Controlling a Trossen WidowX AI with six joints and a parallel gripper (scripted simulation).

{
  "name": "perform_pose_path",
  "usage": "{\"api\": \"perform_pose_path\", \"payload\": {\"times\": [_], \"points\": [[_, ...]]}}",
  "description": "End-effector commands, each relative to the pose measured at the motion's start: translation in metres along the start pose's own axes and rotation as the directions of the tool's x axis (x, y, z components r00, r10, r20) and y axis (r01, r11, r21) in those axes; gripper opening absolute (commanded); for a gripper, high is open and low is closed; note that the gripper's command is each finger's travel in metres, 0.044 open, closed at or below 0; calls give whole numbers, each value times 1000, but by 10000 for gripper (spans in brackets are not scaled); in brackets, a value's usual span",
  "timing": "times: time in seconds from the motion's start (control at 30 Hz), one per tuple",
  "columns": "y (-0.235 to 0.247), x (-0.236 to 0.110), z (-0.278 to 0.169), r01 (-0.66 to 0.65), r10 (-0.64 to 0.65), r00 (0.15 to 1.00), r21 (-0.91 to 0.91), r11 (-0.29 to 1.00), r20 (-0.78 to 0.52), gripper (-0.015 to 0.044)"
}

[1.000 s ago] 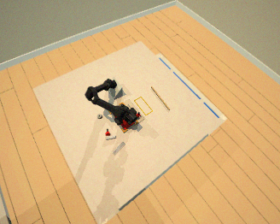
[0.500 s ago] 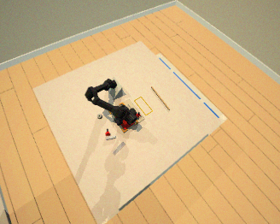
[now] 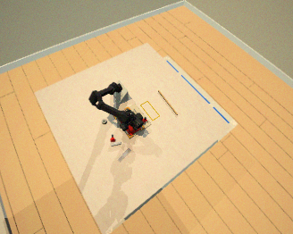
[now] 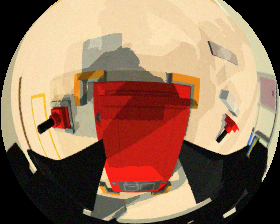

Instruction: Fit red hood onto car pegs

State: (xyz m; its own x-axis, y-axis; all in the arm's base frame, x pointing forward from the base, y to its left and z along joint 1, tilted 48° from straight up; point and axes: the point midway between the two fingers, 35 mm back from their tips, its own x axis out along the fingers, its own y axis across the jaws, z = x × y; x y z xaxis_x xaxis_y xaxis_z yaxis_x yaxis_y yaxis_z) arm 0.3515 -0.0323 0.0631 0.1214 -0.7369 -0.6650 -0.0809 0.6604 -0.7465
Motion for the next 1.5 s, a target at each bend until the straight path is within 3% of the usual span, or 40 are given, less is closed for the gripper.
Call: {"api": "perform_pose_path", "payload": {"times": [0.0,0.07,0.2,0.47,1.47], "points": [[0,0,0,0,0,1000,0,1000,0,394],[0,0,0,0,0,1000,0,1000,0,440],[0,-10,1,-2,2,1000,0,1000,-1,440],[0,-71,1,-3,3,1000,0,1000,-9,440],[0,-71,1,-3,3,1000,0,1000,-9,440]]}}
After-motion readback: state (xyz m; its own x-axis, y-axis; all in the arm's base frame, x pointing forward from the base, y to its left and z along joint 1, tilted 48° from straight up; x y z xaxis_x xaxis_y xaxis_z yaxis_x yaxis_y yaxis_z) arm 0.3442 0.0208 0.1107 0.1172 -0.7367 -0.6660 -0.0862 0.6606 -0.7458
